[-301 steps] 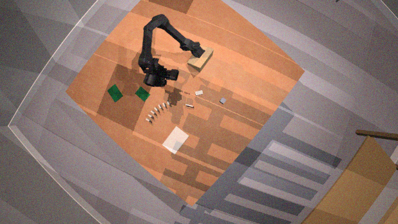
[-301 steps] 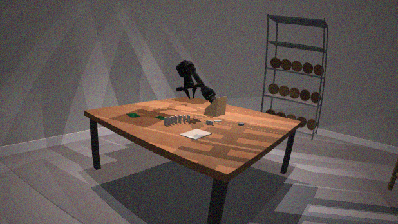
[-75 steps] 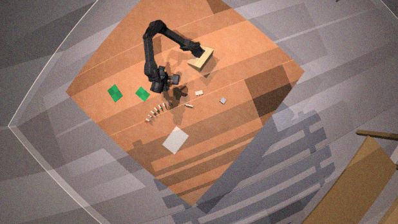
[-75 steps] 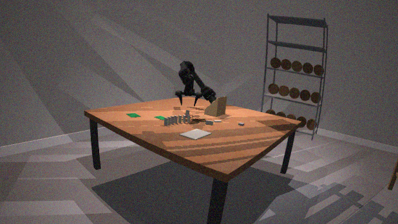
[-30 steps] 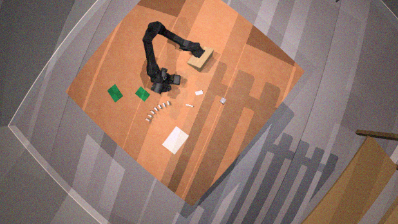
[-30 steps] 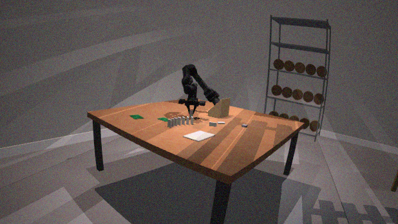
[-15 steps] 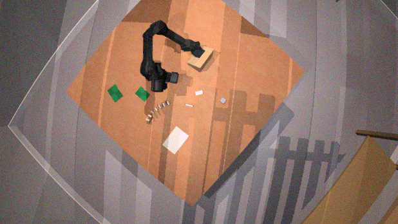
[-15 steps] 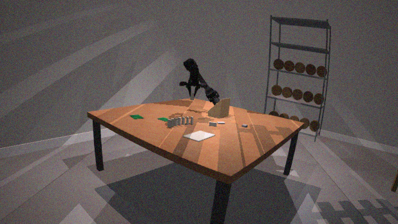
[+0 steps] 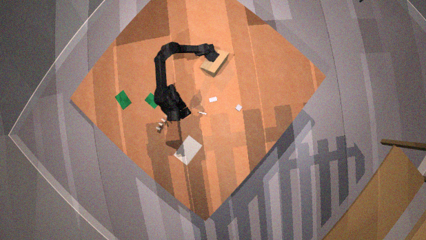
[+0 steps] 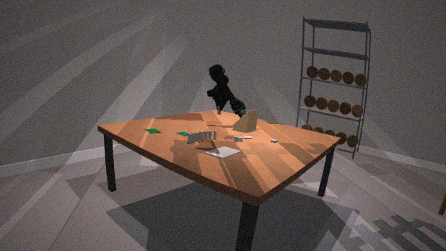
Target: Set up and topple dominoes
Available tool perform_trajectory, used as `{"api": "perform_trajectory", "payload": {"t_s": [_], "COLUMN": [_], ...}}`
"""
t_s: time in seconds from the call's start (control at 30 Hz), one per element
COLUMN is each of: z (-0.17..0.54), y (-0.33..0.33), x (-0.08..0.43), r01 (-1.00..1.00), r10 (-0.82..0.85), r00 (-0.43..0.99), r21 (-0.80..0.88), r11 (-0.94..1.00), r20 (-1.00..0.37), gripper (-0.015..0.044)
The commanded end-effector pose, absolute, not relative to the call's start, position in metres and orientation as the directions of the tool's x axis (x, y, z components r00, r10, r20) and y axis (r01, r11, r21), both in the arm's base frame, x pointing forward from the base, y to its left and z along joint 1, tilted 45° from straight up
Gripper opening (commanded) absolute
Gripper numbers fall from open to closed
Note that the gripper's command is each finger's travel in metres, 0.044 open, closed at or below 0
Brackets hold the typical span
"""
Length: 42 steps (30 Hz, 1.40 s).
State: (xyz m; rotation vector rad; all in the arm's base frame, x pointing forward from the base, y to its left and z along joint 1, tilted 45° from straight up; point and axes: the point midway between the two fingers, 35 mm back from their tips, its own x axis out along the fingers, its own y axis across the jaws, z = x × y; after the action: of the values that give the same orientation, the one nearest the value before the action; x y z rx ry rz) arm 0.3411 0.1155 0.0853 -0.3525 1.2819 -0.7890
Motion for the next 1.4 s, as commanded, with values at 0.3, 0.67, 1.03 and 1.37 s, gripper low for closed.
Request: {"api": "perform_trajectory", "payload": {"t_s": [0.3,0.67,1.03,1.37], "z": [0.062,0.023,-0.013,-0.029], "y": [0.128,0.095,0.058,0.038], "x": [0.353,0.363,0.364,0.361], "r01": [0.5,0.495,0.495,0.501], "r10": [-0.694,-0.691,-0.694,-0.698], "r00": [0.062,0.063,0.063,0.064], "r21": [-0.58,-0.579,-0.581,-0.582], "r11": [0.644,0.648,0.646,0.641], "r20": [-0.717,-0.72,-0.717,-0.713], "gripper": [0.0107,0.0107,0.0107,0.0107]}}
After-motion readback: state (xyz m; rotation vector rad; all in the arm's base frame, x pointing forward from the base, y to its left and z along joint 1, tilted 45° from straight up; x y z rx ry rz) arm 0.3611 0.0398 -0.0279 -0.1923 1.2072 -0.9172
